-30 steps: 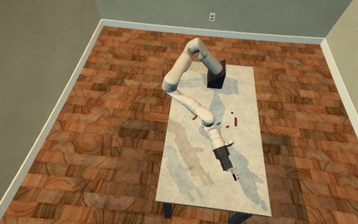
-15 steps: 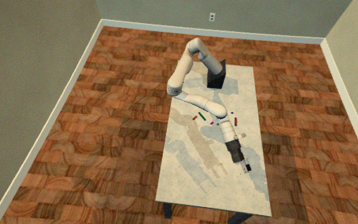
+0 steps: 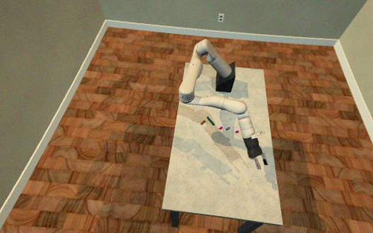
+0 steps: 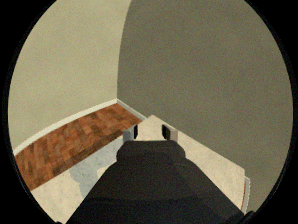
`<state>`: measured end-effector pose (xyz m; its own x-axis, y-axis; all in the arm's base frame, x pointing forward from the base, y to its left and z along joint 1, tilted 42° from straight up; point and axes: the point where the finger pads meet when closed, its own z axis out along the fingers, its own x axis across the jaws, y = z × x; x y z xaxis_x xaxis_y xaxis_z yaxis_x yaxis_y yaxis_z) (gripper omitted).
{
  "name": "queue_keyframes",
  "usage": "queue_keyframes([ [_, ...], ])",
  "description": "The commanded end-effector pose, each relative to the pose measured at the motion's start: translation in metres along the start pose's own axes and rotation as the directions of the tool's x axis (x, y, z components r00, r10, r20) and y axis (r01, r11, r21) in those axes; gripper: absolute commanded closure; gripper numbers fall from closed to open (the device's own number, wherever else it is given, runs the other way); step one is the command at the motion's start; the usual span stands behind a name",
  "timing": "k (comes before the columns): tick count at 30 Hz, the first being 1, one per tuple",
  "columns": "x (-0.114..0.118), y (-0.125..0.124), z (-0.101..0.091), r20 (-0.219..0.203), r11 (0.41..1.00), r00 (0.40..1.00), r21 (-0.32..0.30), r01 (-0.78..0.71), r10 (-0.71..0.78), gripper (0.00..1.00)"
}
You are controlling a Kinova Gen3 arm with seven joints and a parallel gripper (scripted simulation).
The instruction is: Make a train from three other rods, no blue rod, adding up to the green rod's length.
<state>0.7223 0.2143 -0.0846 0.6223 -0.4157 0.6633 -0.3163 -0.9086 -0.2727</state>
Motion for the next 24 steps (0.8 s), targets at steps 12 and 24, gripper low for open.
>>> queue_keyframes([
  [12, -0.124, 0.073, -0.056, 0.065, 0.890, 0.921, -0.294, -0.349, 0.383, 0.00],
  [24, -0.205, 0.169, -0.152, -0.103, 0.629, 0.812, -0.578, -0.519, 0.575, 0.00],
])
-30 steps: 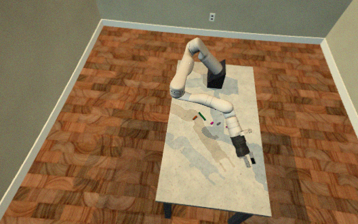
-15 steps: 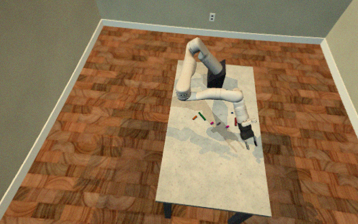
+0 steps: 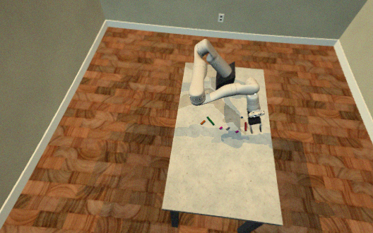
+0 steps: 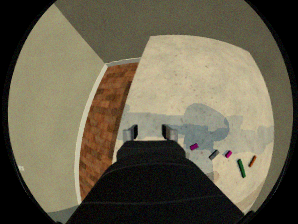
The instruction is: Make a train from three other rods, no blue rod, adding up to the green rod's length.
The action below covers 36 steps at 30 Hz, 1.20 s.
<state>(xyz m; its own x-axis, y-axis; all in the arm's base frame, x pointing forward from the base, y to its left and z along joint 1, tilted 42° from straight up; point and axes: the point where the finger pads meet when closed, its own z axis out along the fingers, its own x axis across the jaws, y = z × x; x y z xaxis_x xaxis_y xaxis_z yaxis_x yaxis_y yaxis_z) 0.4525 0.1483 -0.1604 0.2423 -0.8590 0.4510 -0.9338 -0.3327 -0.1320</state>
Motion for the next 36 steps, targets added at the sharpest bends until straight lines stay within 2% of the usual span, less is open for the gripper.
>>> queue_keyframes([
  [1, -0.006, 0.029, -0.008, -0.013, 0.999, 1.000, -0.038, -0.007, 0.007, 0.00],
  [3, -0.002, 0.050, -0.013, -0.038, 0.997, 0.999, -0.075, -0.036, 0.033, 0.00],
  [5, -0.002, 0.050, -0.013, -0.038, 0.997, 0.999, -0.075, -0.036, 0.033, 0.00],
  [11, 0.015, 0.101, -0.028, -0.118, 0.982, 0.989, -0.155, -0.105, 0.087, 0.00],
  [18, 0.034, 0.142, -0.046, -0.202, 0.967, 0.973, -0.203, -0.156, 0.115, 0.00],
  [29, 0.052, 0.168, -0.060, -0.270, 0.956, 0.955, -0.225, -0.189, 0.125, 0.00],
  [36, 0.058, 0.175, -0.065, -0.292, 0.953, 0.948, -0.229, -0.198, 0.127, 0.00],
])
